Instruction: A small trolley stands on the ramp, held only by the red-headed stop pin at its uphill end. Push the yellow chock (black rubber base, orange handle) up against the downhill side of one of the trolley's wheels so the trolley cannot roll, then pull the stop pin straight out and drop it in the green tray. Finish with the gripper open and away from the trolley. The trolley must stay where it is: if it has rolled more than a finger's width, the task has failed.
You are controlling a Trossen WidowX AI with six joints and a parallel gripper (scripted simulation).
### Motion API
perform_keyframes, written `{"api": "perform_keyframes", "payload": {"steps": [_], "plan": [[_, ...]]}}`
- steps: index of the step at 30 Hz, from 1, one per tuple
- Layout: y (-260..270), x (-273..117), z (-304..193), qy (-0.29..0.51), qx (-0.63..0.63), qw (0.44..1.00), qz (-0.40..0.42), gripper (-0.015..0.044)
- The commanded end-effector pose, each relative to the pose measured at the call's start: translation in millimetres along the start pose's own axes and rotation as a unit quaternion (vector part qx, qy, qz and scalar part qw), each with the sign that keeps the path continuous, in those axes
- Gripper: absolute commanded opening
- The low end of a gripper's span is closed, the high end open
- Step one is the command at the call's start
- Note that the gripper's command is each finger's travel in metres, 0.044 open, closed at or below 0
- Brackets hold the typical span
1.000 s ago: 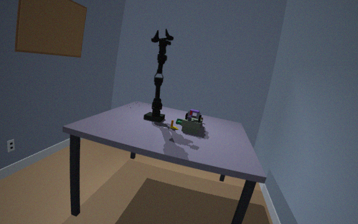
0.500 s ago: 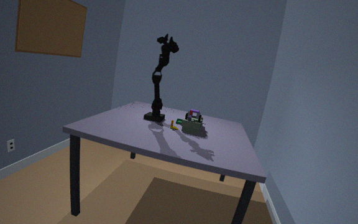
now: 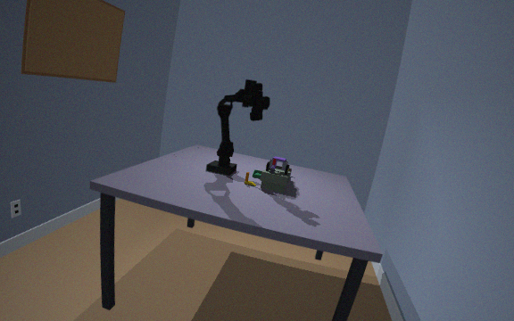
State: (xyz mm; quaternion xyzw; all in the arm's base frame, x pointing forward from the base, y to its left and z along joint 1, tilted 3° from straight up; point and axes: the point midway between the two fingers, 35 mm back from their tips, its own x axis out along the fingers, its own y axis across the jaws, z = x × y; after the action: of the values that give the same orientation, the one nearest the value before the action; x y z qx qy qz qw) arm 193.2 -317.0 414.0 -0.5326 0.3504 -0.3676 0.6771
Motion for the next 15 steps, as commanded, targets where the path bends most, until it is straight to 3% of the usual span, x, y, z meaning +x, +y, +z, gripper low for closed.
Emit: {"api": "perform_keyframes", "payload": {"steps": [1, 8, 15], "plan": [[77.9, 11.3, 6.8, -0.013, -0.079, 0.987, 0.139, 0.0190], [203.3, -15.0, 13.6, -0.072, -0.221, 0.898, 0.373, 0.0190], [293.2, -84.8, 8.4, -0.167, -0.339, 0.730, 0.569, 0.0190]]}}
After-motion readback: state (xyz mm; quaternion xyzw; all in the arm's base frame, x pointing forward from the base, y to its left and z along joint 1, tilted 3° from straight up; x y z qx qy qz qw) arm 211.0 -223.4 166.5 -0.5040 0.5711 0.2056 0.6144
